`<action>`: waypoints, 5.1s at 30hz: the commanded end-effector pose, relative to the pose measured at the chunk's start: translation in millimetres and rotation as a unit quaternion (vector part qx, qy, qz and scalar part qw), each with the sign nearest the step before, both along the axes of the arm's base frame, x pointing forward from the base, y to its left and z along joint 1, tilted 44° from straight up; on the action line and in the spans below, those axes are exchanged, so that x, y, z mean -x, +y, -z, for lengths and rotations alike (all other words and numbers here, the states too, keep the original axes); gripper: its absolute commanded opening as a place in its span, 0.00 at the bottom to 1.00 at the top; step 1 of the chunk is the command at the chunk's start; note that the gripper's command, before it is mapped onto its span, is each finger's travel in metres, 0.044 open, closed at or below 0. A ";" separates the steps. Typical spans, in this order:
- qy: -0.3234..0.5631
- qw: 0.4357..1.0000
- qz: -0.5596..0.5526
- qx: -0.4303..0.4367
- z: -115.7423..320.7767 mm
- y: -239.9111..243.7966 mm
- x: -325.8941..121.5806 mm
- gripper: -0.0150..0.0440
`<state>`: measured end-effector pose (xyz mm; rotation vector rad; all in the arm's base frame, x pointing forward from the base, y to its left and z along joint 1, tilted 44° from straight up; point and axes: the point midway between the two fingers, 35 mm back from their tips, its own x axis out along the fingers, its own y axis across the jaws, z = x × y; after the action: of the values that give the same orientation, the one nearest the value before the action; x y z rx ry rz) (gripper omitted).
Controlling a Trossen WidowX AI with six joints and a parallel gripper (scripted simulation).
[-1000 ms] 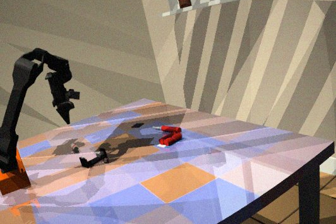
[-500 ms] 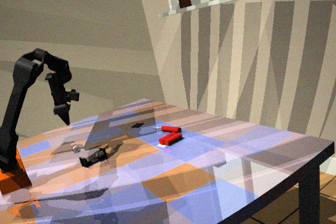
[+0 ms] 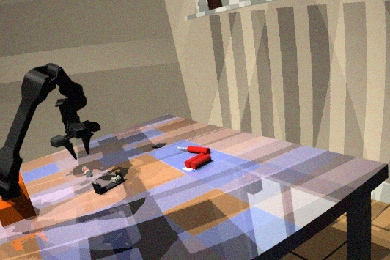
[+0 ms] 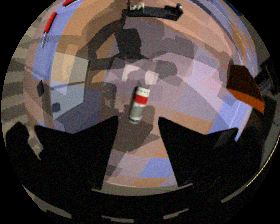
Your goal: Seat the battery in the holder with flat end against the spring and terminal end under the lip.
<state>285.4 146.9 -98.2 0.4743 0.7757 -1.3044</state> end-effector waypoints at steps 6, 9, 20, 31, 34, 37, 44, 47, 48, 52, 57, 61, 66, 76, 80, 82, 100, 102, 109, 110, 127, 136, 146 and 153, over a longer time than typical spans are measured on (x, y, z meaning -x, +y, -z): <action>-0.080 0.993 0.091 -0.002 11.7 -10.7 0.3 0.66; -0.080 0.993 0.091 -0.002 12.6 -11.4 0.1 0.66; -0.080 0.993 0.091 -0.002 25.8 -23.3 -1.8 0.66; -0.080 0.993 0.091 -0.001 38.6 -35.7 -2.8 0.66; -0.080 0.993 0.091 -0.001 42.0 -39.1 -3.0 0.66; -0.080 0.993 0.091 -0.001 45.4 -42.6 -3.0 0.66; -0.080 0.993 0.091 -0.001 48.1 -45.4 -3.0 0.53; -0.080 0.993 0.091 -0.001 48.1 -45.4 -3.0 0.43; -0.080 0.993 0.091 -0.001 48.1 -45.4 -3.0 0.42; -0.080 0.993 0.091 -0.001 48.1 -45.4 -3.0 0.39; -0.080 0.993 0.091 -0.002 35.0 -32.1 -2.6 0.39; -0.080 0.993 0.091 -0.002 11.8 -10.7 0.3 0.39; -0.059 0.996 0.069 -0.001 6.5 -13.6 -2.3 0.39; 0.077 0.994 -0.079 0.009 -28.7 -35.9 -17.4 0.39; 0.128 0.982 -0.138 0.014 -43.2 -46.2 -22.4 0.39; 0.153 0.974 -0.167 0.017 -50.8 -51.8 -24.8 0.39; 0.377 0.830 -0.409 0.035 -109.9 -102.2 -32.9 0.39; 0.398 0.808 -0.432 0.037 -115.9 -107.9 -32.7 0.39; 0.467 0.723 -0.507 0.041 -136.3 -127.9 -30.1 0.39; 0.476 0.710 -0.518 0.042 -139.1 -130.8 -29.5 0.39; 0.544 0.664 -0.513 0.012 -135.5 -154.7 -25.5 0.39; 0.583 0.663 -0.468 -0.022 -121.0 -170.1 -22.7 0.39; 0.597 0.662 -0.452 -0.035 -118.3 -172.0 -25.0 0.39; 0.609 0.660 -0.438 -0.046 -116.1 -173.4 -27.0 0.39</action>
<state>312.5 -25.3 19.2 -0.8257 1.8616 -0.4596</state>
